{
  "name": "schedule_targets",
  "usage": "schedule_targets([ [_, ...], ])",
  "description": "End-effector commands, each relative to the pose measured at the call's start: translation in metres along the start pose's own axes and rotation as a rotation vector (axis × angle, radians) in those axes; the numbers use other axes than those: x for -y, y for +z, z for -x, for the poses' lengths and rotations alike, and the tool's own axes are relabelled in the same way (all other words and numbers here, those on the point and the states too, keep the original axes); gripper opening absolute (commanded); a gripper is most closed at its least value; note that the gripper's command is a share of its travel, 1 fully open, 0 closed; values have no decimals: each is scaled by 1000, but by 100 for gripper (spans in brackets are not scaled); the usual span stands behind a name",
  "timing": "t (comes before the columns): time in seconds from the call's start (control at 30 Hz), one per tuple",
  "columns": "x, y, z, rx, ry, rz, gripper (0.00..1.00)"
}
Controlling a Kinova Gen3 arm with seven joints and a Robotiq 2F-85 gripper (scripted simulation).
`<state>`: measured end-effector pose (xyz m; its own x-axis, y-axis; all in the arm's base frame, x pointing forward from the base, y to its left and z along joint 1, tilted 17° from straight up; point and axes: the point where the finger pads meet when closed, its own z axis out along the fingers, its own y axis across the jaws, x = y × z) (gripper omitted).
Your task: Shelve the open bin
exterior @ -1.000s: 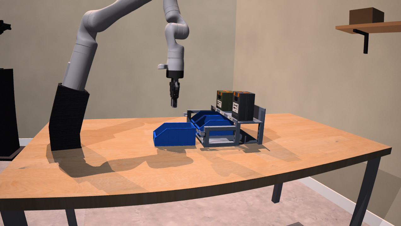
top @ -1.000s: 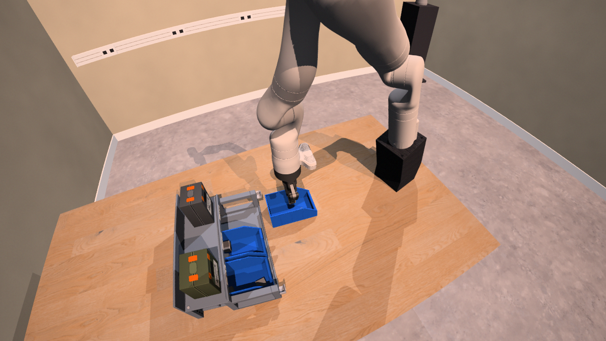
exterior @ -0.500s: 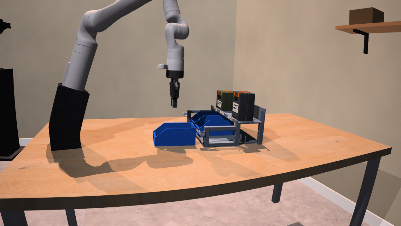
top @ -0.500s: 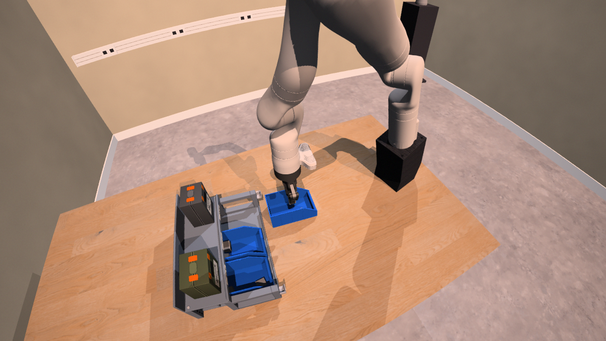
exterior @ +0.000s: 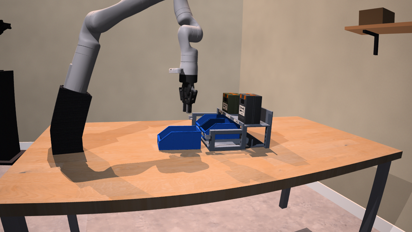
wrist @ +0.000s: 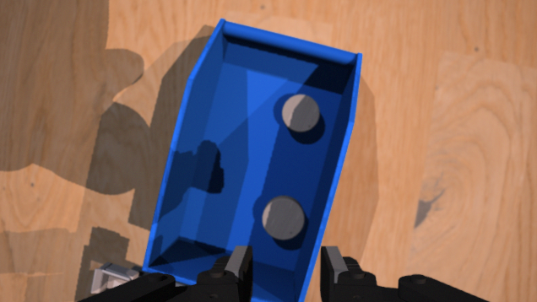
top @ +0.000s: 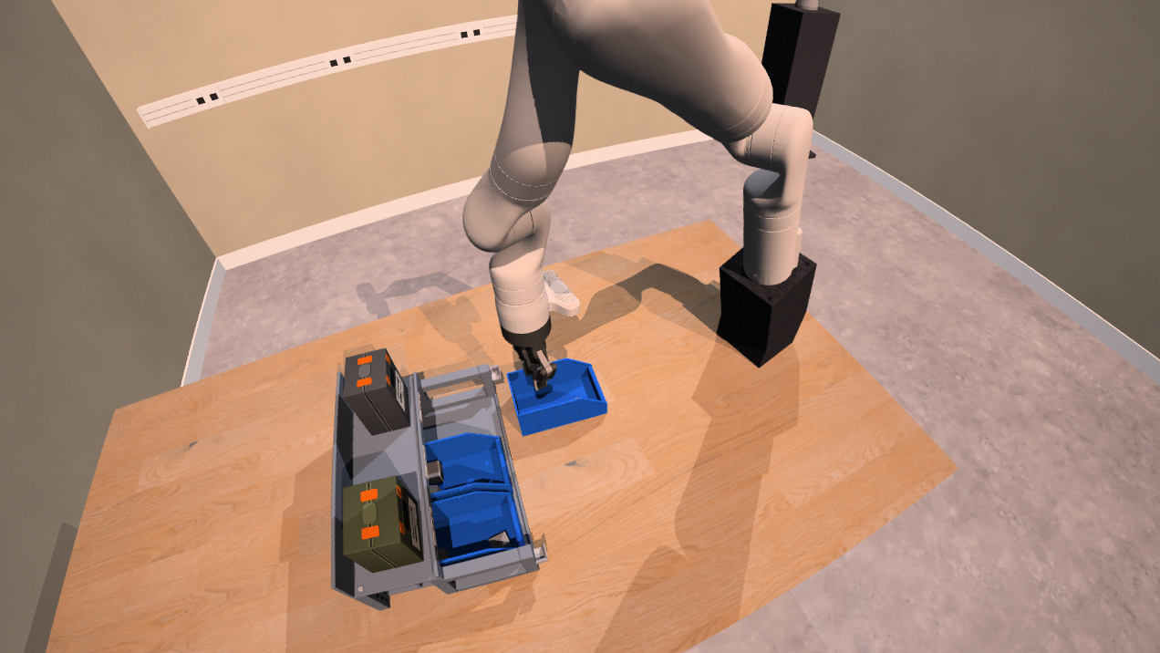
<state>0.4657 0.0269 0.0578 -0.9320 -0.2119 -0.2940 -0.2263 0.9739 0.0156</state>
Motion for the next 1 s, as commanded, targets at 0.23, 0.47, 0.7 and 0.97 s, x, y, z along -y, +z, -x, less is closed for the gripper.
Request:
schedule_targets([
  [0.23, 40, 11, 37, 1, -259, 0, 39],
  [0.47, 40, 11, 37, 1, -259, 0, 39],
  [0.7, 45, 13, 42, 2, -365, 0, 39],
  [0.97, 55, 15, 50, 2, -521, 0, 39],
])
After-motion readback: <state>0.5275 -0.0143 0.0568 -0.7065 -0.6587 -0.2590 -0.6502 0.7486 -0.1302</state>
